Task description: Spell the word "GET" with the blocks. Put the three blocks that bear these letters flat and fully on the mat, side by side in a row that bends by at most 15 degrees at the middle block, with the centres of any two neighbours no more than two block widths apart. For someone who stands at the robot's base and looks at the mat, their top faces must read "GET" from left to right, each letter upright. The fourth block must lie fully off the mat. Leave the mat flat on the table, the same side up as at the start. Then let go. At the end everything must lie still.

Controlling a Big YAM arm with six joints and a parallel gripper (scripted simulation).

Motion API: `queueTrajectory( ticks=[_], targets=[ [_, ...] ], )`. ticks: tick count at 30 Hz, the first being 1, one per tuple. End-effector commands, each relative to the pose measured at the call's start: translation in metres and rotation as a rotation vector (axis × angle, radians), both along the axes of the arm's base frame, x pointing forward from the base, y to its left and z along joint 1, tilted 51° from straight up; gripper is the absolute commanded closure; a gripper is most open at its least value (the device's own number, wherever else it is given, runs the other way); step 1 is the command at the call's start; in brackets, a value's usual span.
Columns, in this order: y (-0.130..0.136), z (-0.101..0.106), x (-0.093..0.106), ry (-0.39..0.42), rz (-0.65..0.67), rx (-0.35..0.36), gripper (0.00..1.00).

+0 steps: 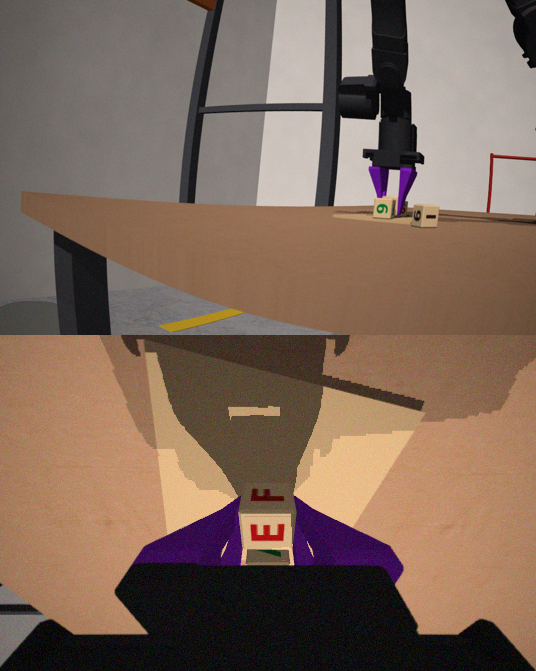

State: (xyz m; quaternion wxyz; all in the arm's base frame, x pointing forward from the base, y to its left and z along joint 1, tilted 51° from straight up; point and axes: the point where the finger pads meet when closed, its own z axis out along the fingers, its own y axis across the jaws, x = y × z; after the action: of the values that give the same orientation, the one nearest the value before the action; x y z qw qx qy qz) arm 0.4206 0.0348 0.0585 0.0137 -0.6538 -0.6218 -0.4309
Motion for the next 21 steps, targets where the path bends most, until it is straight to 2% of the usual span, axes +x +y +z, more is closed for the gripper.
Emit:
queueTrajectory(
  ticks=[1,21],
  targets=[
    [0.0038,-0.0023,0.0030,0.001,-0.003,0.004,0.74],
    [0.0020,0.0009,0.0054,-0.010,-0.009,0.002,0.74]
  ],
)
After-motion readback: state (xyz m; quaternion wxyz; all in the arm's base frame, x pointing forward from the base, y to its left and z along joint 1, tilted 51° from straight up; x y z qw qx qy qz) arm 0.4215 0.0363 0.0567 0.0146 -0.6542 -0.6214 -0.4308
